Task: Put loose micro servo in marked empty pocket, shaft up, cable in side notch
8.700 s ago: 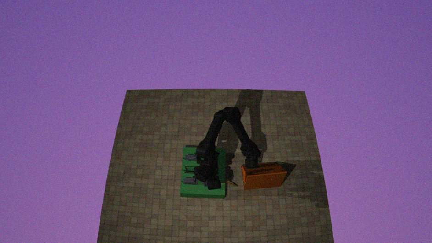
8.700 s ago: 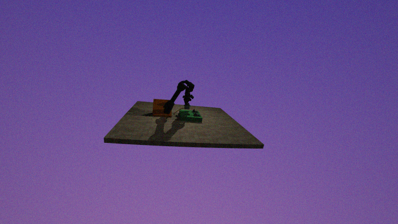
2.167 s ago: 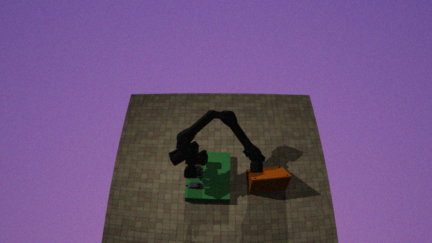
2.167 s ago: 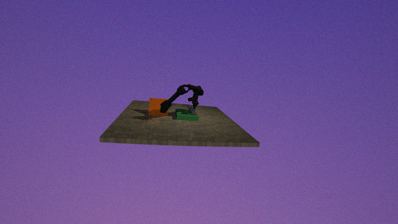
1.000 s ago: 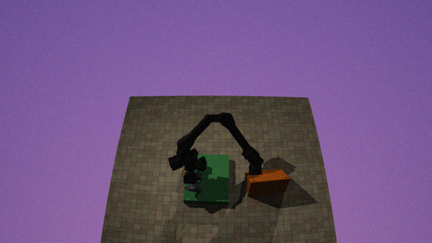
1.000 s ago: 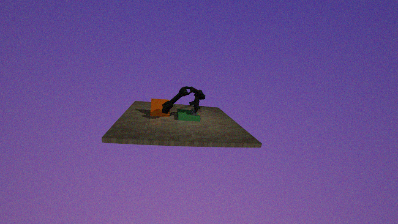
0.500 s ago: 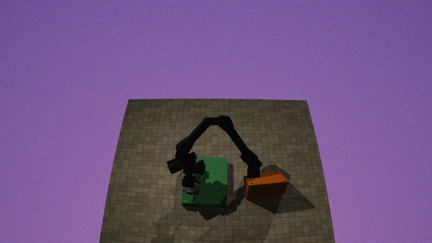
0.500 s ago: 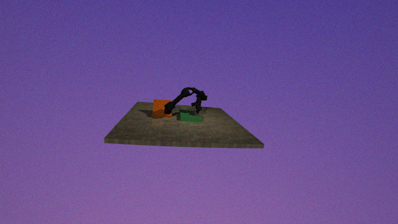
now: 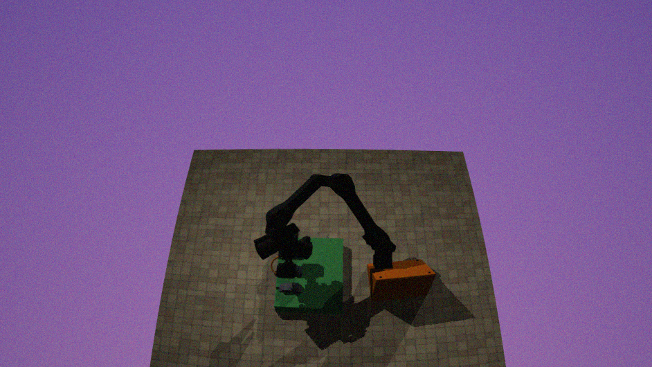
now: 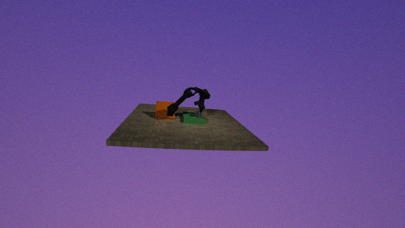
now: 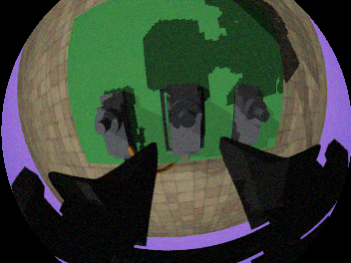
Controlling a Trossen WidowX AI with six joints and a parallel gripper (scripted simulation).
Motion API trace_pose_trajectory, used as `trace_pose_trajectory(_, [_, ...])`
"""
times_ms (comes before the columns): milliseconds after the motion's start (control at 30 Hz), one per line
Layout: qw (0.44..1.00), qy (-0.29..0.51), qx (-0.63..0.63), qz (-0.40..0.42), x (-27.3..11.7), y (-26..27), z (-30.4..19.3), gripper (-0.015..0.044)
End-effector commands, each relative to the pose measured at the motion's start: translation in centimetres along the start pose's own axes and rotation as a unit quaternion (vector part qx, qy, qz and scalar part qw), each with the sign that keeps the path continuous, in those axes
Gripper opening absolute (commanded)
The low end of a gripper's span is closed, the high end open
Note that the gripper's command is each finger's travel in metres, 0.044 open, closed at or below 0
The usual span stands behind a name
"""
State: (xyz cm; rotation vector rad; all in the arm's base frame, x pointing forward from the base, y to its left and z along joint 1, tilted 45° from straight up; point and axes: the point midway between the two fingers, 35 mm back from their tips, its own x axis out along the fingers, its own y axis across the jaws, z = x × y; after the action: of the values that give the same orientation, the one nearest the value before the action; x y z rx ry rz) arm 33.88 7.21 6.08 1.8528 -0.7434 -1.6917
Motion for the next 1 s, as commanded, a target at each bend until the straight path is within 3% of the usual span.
trace_pose_trajectory(0, [1.0,0.002,-0.004,-0.006,-2.4,-0.5,3.1,0.0345])
trace_pose_trajectory(133, [1.0,0.0,-0.006,-0.003,-5.8,-0.3,9.0,0.044])
trace_pose_trajectory(433, [1.0,0.001,-0.006,-0.003,-6.4,-0.1,10.1,0.044])
trace_pose_trajectory(667, [0.998,0.037,-0.019,-0.039,-10.1,-0.3,9.8,0.044])
trace_pose_trajectory(967, [0.998,0.038,-0.02,-0.04,-10.2,-0.3,9.8,0.044])
